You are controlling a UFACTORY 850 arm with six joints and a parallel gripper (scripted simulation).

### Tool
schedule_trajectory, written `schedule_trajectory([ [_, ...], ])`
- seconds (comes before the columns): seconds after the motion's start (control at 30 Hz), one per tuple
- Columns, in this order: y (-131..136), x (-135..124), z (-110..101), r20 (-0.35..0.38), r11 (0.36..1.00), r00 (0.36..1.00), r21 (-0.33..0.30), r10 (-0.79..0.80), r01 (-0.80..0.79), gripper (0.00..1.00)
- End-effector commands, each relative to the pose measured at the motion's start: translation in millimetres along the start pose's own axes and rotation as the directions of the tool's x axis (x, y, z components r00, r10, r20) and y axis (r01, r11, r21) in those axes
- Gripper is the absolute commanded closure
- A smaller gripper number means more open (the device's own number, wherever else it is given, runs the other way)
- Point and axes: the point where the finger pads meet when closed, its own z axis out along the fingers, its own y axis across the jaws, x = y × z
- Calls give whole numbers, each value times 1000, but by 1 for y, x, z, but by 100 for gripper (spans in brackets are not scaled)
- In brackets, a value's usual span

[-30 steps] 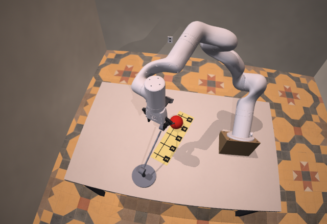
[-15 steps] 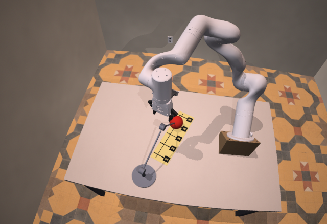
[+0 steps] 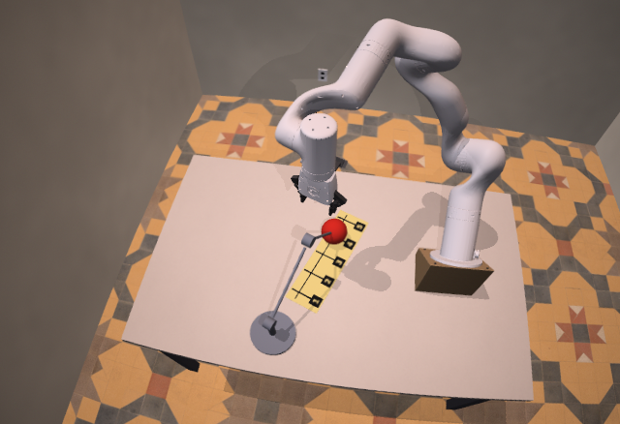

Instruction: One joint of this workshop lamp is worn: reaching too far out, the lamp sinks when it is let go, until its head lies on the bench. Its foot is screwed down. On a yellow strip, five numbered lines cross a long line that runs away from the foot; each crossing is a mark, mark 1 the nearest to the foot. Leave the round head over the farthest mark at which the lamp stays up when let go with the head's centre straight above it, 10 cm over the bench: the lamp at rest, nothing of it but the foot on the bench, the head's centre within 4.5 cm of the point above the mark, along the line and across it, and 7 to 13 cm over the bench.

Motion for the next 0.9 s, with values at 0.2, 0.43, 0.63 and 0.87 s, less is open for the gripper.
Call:
schedule_trajectory([
  [0.2, 0, 38, -1, 2, 1000, 1000, 1, 1, -1, 0],
  [0.43, 0, 67, -1, 2, 1000, 1000, 1, 1, -1, 0],
  [0.63, 0, 88, -1, 1, 1000, 1000, 1, 1, -1, 0],
  [0.87, 0, 100, -1, 1, 1000, 1000, 1, 1, -1, 0],
])
